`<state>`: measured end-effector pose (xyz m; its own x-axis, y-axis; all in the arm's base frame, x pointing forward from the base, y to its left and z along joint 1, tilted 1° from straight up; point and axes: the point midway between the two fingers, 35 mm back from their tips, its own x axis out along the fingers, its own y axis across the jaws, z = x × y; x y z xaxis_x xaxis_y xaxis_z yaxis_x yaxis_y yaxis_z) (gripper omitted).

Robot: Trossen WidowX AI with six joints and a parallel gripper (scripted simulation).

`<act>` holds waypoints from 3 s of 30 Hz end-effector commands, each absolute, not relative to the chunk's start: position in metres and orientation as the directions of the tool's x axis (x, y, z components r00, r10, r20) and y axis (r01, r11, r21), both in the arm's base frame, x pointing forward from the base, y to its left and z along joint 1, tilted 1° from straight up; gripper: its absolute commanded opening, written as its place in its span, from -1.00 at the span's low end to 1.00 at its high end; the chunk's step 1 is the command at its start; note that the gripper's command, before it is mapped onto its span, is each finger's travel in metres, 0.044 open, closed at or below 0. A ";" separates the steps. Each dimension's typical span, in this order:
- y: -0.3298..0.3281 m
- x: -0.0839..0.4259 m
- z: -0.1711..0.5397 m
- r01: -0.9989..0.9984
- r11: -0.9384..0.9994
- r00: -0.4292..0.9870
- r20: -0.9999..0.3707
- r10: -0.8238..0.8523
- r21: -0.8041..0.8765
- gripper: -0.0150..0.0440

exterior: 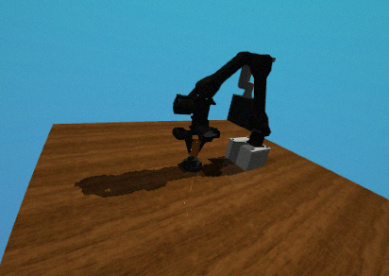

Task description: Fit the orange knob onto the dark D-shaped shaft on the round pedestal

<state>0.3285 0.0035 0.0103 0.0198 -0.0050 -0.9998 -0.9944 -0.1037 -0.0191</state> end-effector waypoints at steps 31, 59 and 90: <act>0.003 0.328 0.014 -0.987 -0.161 0.020 -1.000 -0.007 -0.019 -0.49; 0.003 0.326 0.009 -0.950 -0.312 0.020 -1.000 -0.007 -0.017 -0.49; 0.003 0.329 0.010 -0.864 -0.503 0.020 -1.000 -0.007 -0.014 -0.49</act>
